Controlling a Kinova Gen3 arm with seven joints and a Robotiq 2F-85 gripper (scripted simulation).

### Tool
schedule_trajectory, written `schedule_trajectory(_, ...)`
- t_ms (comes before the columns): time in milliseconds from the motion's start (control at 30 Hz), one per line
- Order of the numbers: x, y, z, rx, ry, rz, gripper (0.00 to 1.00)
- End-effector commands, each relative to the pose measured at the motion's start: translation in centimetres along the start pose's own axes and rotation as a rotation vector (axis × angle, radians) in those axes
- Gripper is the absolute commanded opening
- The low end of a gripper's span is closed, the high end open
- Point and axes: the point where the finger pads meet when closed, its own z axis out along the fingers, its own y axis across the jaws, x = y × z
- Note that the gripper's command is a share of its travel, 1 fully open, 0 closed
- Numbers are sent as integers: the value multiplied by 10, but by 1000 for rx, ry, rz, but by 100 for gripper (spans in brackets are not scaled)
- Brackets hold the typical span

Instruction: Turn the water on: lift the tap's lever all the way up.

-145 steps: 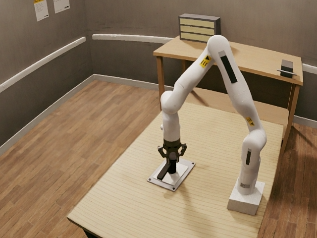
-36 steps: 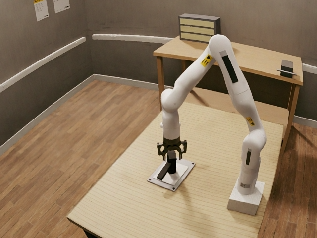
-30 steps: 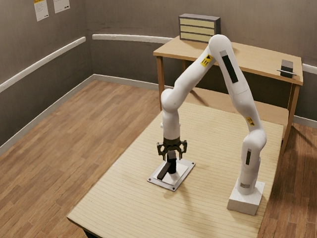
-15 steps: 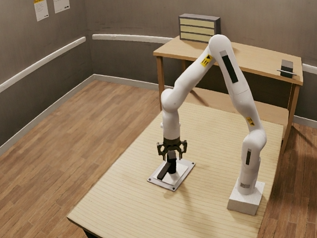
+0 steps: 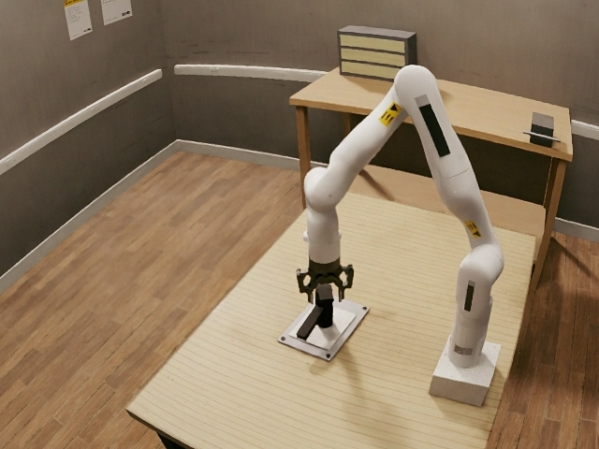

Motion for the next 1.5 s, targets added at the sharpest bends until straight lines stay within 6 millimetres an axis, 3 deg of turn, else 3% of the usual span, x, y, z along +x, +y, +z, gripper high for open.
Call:
schedule_trajectory(0, 0, 0, -1, 1, 1, 0, 75)
schedule_trajectory(333, 0, 0, -9, 1, 1, 0, 75)
schedule_trajectory(1133, 0, 0, -64, 1, 1, 0, 75)
schedule_trajectory(1467, 0, 0, -70, 1, 1, 0, 75)
